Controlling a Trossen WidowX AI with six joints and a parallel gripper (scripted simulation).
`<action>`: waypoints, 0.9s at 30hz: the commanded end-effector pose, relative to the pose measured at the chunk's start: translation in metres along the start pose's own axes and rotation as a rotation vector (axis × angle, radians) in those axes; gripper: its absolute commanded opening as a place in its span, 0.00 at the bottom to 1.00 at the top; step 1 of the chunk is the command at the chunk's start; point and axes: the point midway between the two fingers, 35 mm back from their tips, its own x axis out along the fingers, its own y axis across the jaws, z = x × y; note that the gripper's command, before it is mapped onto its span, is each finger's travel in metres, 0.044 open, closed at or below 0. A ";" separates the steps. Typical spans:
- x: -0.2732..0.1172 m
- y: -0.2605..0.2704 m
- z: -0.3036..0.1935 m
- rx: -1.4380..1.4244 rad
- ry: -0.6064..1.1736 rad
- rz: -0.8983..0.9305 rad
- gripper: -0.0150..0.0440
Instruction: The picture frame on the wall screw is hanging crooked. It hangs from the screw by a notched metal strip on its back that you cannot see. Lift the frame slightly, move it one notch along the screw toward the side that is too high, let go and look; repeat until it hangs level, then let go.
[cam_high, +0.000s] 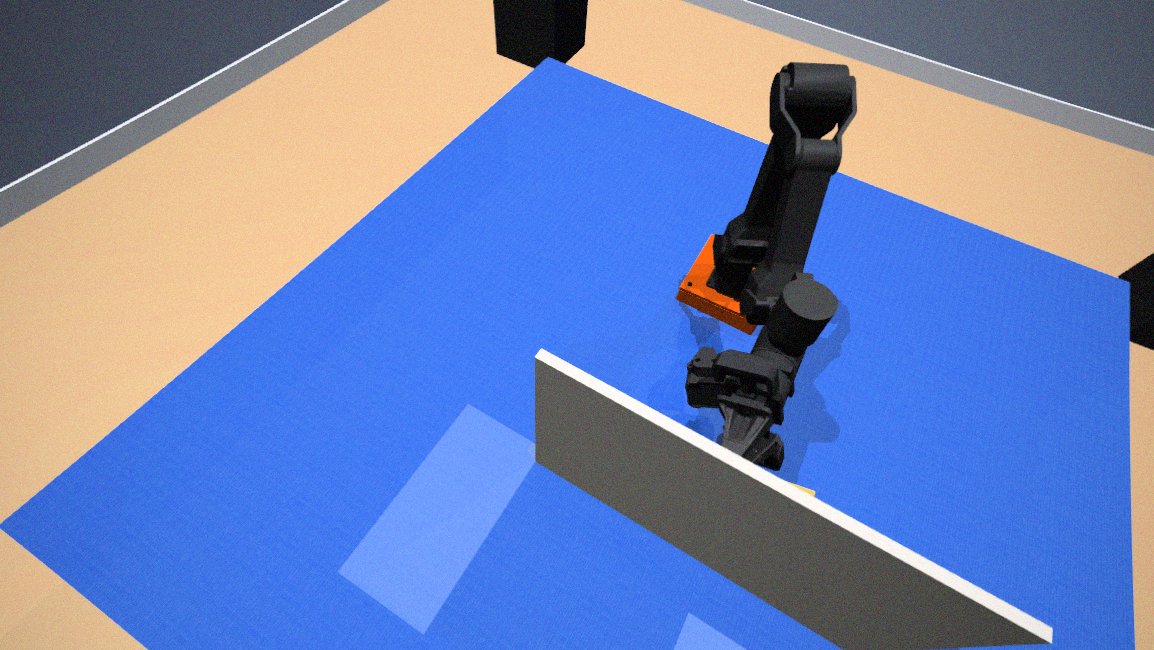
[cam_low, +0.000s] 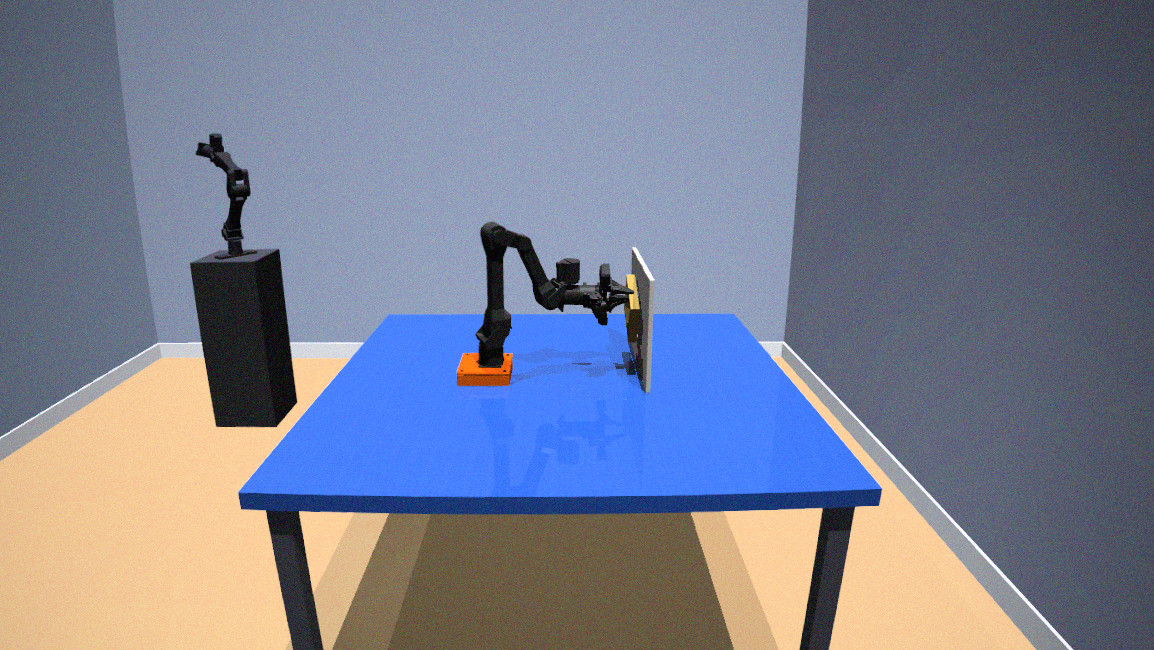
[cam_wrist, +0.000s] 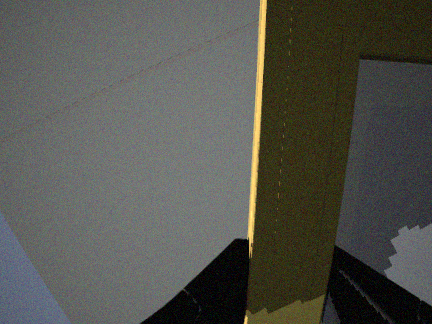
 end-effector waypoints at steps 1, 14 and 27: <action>0.000 0.000 0.000 -0.004 0.000 0.000 0.25; 0.000 0.000 -0.001 -0.078 0.000 0.000 0.25; 0.000 0.000 -0.001 -0.146 -0.001 0.000 0.25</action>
